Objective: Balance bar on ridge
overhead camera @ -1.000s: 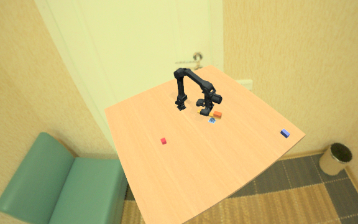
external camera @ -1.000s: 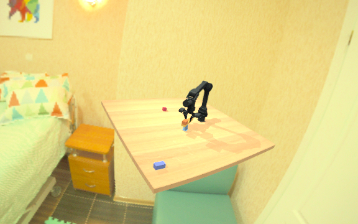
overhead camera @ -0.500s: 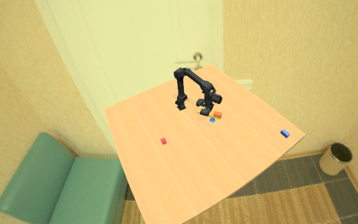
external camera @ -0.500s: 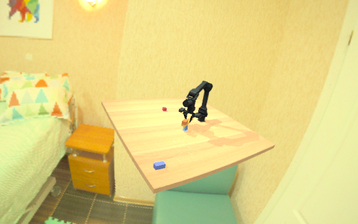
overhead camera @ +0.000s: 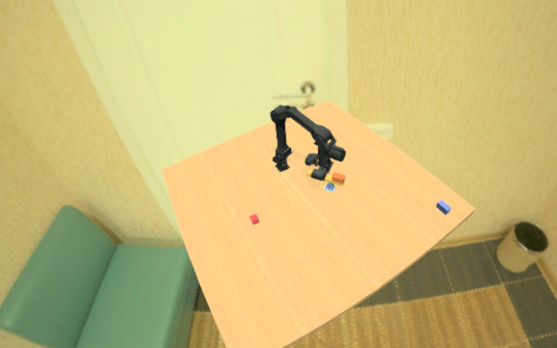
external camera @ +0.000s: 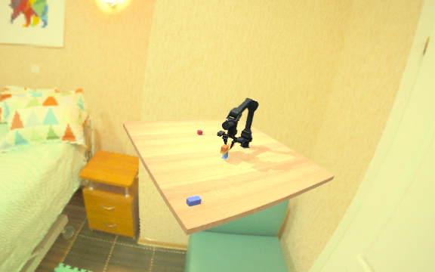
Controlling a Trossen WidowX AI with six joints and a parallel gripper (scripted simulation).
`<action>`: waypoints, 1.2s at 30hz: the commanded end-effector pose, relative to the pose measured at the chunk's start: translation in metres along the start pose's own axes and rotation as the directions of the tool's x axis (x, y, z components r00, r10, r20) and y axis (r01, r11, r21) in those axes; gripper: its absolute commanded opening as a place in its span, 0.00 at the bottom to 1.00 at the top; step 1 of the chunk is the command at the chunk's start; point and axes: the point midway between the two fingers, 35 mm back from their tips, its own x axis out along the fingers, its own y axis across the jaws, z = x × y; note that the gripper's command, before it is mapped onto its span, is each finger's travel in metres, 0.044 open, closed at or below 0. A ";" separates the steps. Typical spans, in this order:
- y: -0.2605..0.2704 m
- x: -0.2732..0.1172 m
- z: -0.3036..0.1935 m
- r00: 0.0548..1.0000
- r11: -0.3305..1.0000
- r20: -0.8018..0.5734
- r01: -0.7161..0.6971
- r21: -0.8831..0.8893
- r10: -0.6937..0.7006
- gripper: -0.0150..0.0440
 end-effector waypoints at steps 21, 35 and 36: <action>0.000 0.000 0.000 1.000 1.000 0.000 0.000 0.000 0.000 0.57; 0.000 0.000 0.000 1.000 1.000 0.000 0.000 0.000 0.000 0.97; 0.000 0.000 0.000 1.000 1.000 0.000 0.000 0.000 0.000 1.00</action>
